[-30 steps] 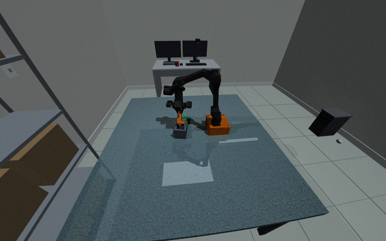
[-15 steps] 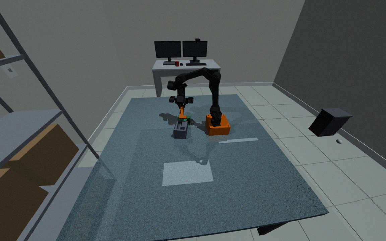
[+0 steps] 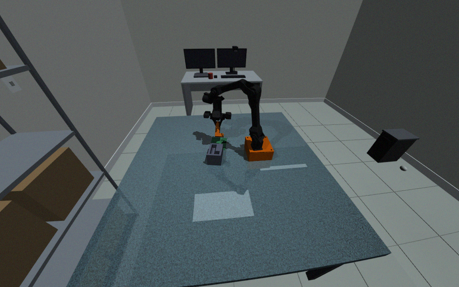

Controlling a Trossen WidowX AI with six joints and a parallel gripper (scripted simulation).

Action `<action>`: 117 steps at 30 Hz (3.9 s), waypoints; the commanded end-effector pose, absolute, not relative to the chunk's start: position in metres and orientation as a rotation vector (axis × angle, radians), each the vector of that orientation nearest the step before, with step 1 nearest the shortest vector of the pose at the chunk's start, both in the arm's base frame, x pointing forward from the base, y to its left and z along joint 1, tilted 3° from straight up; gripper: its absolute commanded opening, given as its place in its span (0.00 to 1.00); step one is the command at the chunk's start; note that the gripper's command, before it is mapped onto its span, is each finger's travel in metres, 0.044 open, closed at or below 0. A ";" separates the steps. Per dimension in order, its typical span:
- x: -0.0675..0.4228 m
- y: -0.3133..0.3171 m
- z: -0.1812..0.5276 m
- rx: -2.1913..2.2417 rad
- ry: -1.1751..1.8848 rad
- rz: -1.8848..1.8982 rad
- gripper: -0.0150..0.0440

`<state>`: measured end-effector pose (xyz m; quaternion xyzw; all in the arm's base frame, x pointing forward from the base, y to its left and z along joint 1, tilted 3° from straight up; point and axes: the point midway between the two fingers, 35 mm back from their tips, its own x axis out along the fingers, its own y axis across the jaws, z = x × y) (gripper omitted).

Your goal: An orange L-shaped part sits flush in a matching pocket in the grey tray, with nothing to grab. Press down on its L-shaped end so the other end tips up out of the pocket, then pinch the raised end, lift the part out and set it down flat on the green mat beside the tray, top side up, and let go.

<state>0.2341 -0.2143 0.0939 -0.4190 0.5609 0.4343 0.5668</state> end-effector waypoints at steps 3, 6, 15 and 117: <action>0.234 -0.217 0.089 -0.988 1.320 1.029 0.25; 0.234 -0.217 0.085 -0.988 1.320 1.029 0.25; 0.233 -0.216 0.071 -0.988 1.320 1.029 0.25; 0.237 -0.219 0.098 -0.998 1.314 1.012 0.93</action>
